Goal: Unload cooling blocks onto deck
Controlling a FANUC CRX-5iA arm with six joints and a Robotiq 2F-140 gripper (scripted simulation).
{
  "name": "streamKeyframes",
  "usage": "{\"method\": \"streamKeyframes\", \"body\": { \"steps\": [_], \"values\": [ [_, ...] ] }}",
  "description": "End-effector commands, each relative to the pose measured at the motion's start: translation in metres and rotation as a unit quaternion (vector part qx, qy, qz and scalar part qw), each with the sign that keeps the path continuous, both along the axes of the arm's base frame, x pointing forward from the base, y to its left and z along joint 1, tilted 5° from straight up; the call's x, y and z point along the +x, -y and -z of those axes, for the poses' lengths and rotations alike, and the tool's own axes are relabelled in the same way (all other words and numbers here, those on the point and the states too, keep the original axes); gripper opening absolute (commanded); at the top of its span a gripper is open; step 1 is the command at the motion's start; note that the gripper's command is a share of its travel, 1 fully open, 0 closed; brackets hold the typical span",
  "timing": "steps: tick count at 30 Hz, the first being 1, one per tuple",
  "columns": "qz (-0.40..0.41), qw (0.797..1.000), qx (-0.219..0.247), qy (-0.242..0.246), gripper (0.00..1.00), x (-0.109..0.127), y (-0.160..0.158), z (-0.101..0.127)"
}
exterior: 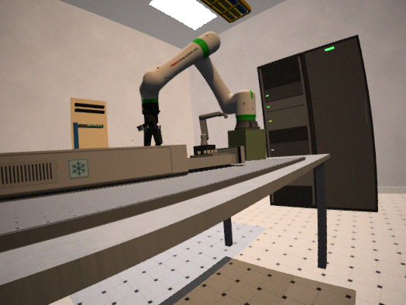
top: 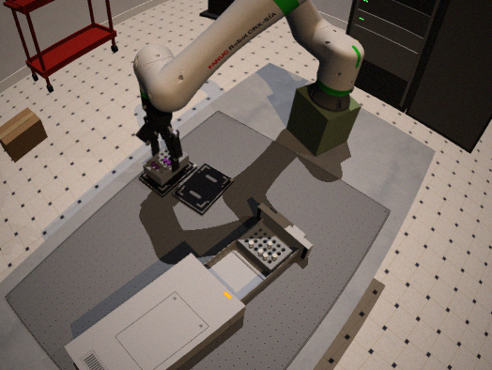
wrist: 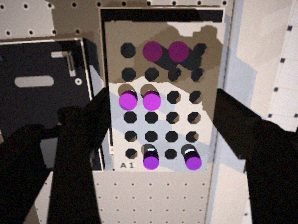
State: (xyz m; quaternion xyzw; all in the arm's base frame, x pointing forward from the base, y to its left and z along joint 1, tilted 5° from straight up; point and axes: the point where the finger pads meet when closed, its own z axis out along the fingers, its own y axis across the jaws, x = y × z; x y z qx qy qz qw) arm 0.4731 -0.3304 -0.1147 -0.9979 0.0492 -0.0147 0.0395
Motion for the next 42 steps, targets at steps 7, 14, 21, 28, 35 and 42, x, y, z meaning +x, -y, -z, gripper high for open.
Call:
{"method": "streamKeyframes", "body": {
  "steps": [7, 14, 21, 28, 35, 42],
  "values": [
    [0.000, 1.000, -0.001, 0.001, 0.10, 0.0009, 0.0007, 0.0001],
    [0.000, 1.000, -0.001, 0.001, 0.10, 0.0009, 0.0006, 0.0011],
    [0.000, 1.000, -0.001, 0.001, 0.10, 0.0009, 0.0005, 0.0022],
    [0.000, 1.000, -0.001, 0.001, 0.10, 0.0010, 0.0005, 0.0031],
    [0.000, 1.000, -0.001, 0.001, 0.10, 0.0010, 0.0004, 0.0042],
    [0.000, 1.000, -0.001, 0.001, 0.10, 0.0010, 0.0003, 0.0051]
  ]
}}
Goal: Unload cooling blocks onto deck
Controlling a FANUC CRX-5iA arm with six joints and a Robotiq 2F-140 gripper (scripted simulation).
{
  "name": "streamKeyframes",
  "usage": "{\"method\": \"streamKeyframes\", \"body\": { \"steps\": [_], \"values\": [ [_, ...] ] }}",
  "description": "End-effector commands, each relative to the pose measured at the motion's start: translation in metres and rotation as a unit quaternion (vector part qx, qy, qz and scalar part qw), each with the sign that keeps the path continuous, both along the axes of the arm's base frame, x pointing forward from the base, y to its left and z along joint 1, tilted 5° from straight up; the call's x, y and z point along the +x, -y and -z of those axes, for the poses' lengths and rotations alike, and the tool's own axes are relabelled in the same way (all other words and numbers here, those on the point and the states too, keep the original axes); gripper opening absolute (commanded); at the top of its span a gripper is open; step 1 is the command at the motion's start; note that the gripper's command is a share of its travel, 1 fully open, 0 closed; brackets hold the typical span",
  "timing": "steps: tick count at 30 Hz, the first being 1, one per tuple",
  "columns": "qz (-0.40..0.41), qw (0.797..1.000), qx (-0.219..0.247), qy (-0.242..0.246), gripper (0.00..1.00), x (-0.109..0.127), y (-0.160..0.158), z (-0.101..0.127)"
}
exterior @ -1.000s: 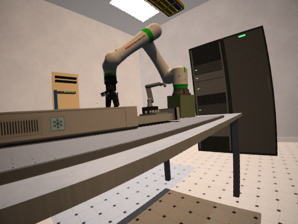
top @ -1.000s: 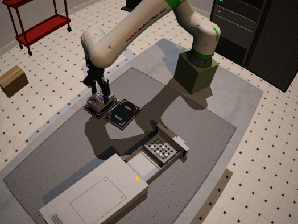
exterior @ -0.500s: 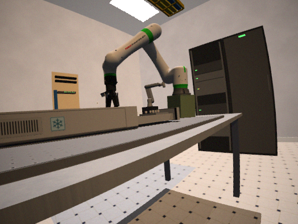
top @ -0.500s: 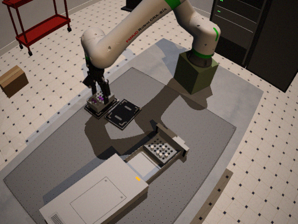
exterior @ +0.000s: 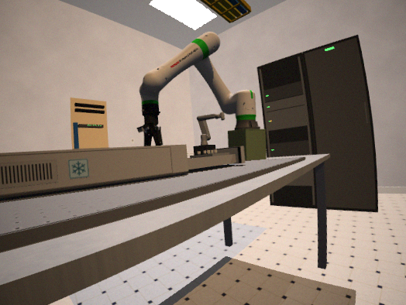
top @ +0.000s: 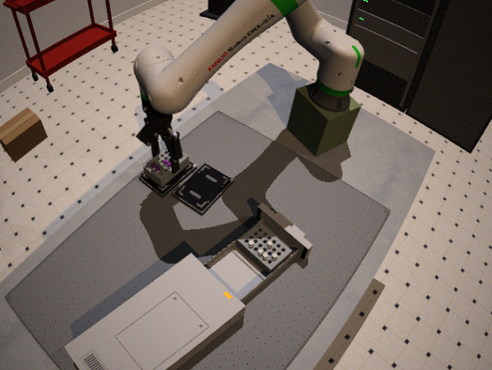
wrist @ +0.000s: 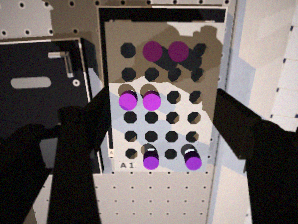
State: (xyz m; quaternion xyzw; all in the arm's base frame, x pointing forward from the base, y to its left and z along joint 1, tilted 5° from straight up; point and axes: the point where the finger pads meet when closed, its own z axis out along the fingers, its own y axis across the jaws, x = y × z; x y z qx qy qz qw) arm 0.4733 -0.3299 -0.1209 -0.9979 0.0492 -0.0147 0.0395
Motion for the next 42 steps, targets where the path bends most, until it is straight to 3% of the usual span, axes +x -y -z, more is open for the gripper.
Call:
{"method": "streamKeyframes", "body": {
  "steps": [1, 42],
  "values": [
    [0.000, 1.000, -0.001, 0.001, 0.10, 0.0008, 0.0008, -0.0010],
    [0.000, 1.000, -0.001, 0.001, 0.10, 0.0011, 0.0003, 0.0051]
  ]
}}
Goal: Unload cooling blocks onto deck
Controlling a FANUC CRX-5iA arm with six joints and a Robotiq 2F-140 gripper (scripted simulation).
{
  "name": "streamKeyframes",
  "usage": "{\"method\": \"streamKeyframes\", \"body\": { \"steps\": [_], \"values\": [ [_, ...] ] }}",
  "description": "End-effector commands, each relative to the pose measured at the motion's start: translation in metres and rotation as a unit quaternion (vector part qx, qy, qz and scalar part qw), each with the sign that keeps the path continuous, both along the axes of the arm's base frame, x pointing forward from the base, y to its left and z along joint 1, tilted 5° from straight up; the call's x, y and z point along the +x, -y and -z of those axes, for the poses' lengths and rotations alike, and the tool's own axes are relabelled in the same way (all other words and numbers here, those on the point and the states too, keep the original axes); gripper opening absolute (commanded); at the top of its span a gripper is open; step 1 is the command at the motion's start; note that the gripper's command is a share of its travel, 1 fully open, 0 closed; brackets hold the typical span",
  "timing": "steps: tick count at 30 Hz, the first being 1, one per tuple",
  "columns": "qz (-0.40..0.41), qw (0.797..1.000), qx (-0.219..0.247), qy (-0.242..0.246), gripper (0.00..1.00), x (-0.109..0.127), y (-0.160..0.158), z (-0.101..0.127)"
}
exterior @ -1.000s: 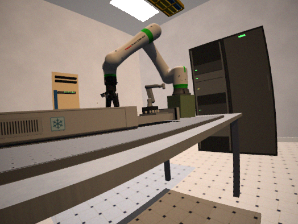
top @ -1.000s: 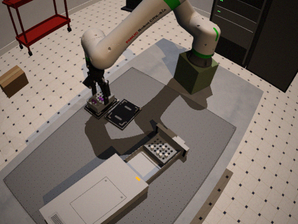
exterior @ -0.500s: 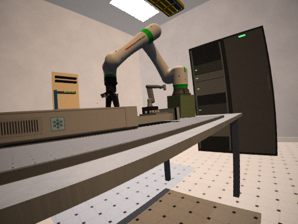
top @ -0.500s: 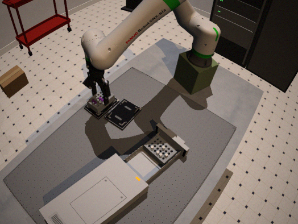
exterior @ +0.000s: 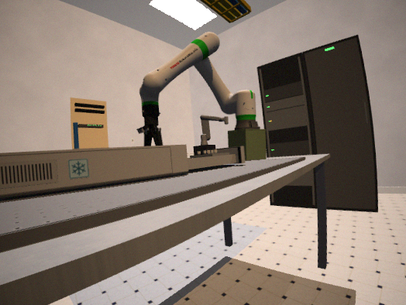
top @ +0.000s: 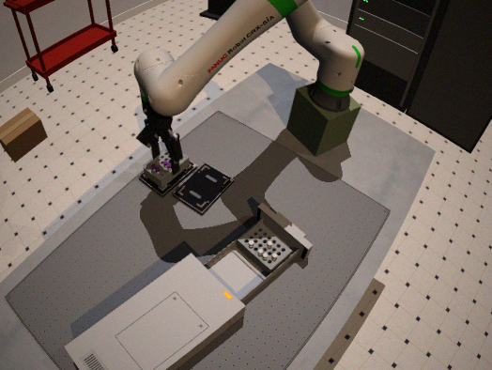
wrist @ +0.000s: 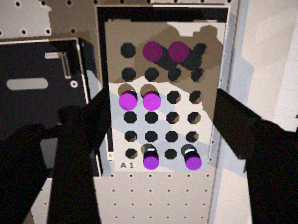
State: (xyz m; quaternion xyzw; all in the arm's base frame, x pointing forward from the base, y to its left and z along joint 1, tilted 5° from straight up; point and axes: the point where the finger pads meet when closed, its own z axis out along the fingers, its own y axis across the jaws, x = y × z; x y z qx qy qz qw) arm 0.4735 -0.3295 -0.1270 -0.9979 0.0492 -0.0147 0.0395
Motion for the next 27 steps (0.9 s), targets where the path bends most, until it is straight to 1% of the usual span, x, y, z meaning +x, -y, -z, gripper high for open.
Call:
{"method": "streamKeyframes", "body": {
  "steps": [1, 27],
  "values": [
    [0.000, 1.000, -0.001, 0.001, 0.10, 0.0008, 0.0008, -0.0007],
    [0.000, 1.000, -0.001, 0.001, 0.10, 0.0009, 0.0006, 0.0016]
  ]
}}
